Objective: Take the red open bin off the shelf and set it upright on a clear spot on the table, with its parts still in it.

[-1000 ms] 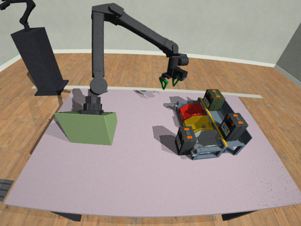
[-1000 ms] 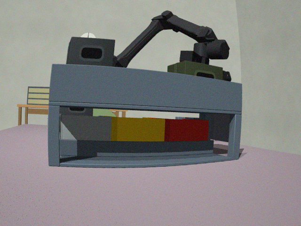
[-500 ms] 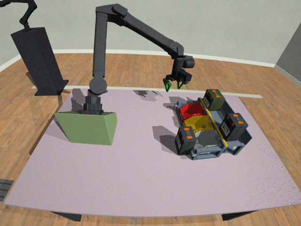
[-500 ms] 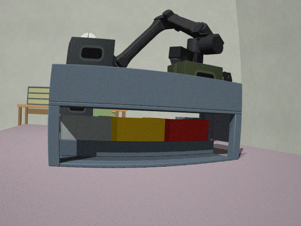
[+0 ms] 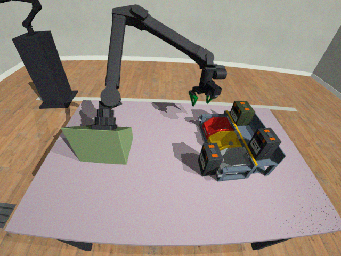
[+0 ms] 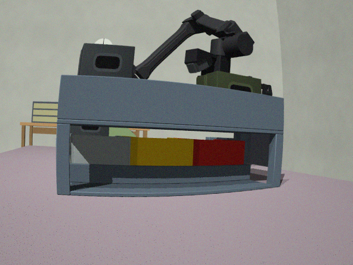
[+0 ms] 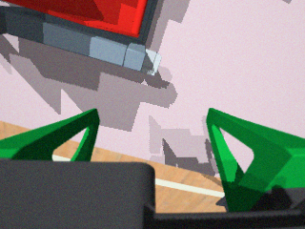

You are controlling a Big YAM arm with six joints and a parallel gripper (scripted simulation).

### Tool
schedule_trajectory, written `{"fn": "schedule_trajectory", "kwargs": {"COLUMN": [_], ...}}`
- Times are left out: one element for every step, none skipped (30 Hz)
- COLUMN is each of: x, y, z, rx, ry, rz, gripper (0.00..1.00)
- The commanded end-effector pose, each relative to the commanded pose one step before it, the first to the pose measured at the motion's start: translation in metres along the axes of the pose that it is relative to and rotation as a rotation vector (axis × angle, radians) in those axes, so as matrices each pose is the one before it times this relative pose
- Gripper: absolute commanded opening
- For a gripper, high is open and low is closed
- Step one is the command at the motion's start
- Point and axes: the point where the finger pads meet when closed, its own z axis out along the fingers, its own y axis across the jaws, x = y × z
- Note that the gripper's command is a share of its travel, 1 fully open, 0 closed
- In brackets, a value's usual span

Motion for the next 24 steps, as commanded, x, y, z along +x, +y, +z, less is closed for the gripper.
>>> {"fn": "schedule_trajectory", "kwargs": {"x": [-0.01308, -0.00247, -0.00244, -0.00237, -0.00241, -0.00295, -0.00244, -0.00174, -0.00170, -0.00216, -0.00034, -0.00093, 0.00000, 0.00000, 0.00322, -0.01096, -0.00287, -0.00123, -0.00121, -0.00143, -0.00185, -0.00185, -0.00215, -0.00238], "y": [0.01543, 0.00048, 0.00056, 0.00026, 0.00001, -0.00172, -0.00030, 0.00161, 0.00163, 0.00028, 0.00043, 0.00011, 0.00000, 0.00000, -0.00955, 0.00327, 0.00239, 0.00212, 0.00209, 0.00145, 0.00038, 0.00066, -0.00065, -0.00142], "z": [-0.01109, -0.00039, -0.00039, -0.00038, -0.00024, 0.00083, -0.00004, -0.00123, -0.00124, -0.00038, 0.00090, 0.00052, 0.00000, 0.00000, 0.01064, -0.00839, -0.00272, -0.00153, -0.00151, -0.00111, -0.00036, -0.00036, 0.00024, 0.00068], "rx": [-0.02346, -0.00167, -0.00197, -0.00083, -0.00031, 0.00293, 0.00030, -0.00327, -0.00330, -0.00083, 0.00023, 0.00074, 0.00000, 0.00000, 0.02703, -0.01791, -0.00658, -0.00417, -0.00411, -0.00291, -0.00114, -0.00220, 0.00091, 0.00246], "ry": [-0.00117, 0.00098, 0.00093, 0.00107, 0.00114, 0.00154, 0.00122, 0.00079, 0.00077, 0.00104, 0.00173, 0.00157, 0.00000, 0.00000, 0.00649, -0.00330, 0.00001, 0.00068, 0.00066, 0.00072, 0.00097, 0.00081, 0.00110, 0.00124], "rz": [0.04664, 0.00696, 0.00662, 0.00736, 0.00764, 0.00996, 0.00788, 0.00508, 0.00493, 0.00670, 0.00197, 0.00410, 0.00000, 0.00000, 0.00270, 0.02239, 0.00662, 0.00343, 0.00336, 0.00416, 0.00544, 0.00449, 0.00682, 0.00793], "gripper": [1.00, 1.00, 1.00, 1.00, 1.00, 1.00, 1.00, 1.00, 1.00, 1.00, 1.00, 1.00, 1.00, 1.00, 1.00, 1.00, 1.00, 1.00, 1.00, 1.00, 1.00, 1.00, 1.00, 1.00]}}
